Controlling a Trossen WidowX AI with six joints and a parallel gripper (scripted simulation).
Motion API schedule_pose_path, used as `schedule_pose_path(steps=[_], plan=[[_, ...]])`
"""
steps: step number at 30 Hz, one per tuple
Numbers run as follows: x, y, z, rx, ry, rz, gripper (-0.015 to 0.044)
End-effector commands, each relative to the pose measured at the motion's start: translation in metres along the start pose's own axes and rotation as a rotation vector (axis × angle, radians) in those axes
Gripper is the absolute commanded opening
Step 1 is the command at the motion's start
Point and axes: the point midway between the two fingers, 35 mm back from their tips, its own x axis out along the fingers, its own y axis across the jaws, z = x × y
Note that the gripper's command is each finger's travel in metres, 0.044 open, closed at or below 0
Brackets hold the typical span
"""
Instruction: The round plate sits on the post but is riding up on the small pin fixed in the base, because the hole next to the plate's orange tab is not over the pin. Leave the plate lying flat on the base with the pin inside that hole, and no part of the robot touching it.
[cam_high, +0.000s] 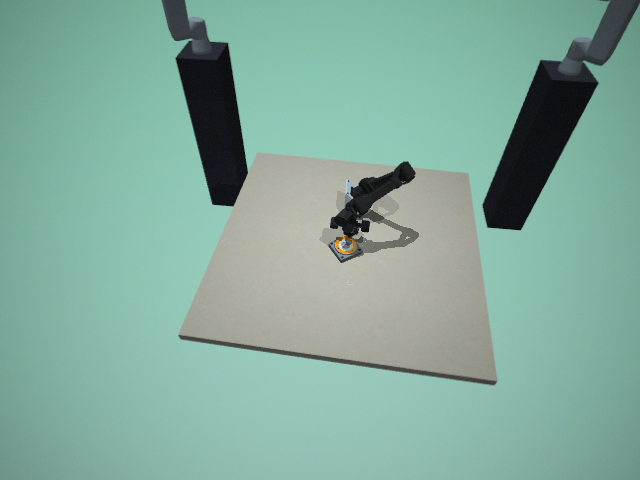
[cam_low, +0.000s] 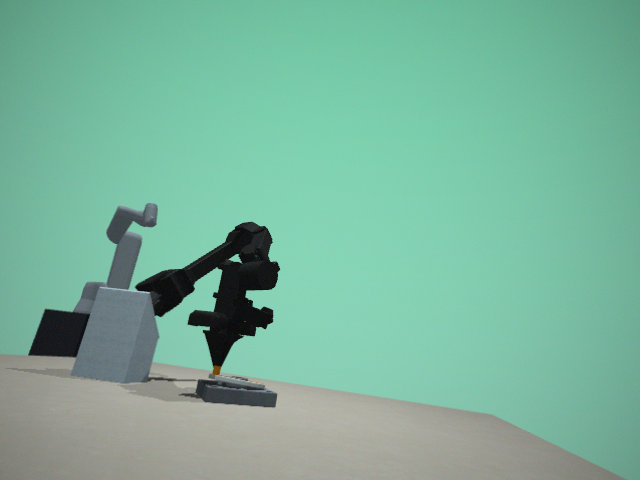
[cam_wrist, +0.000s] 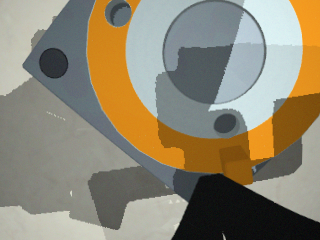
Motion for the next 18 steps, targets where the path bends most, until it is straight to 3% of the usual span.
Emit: schedule_pose_path(steps=[1,18], plan=[[0.001,-0.006,0.0,0.0,0.007,-0.003,0.0],[0.0,-0.022,0.002,0.0,0.007,-0.004,0.0]])
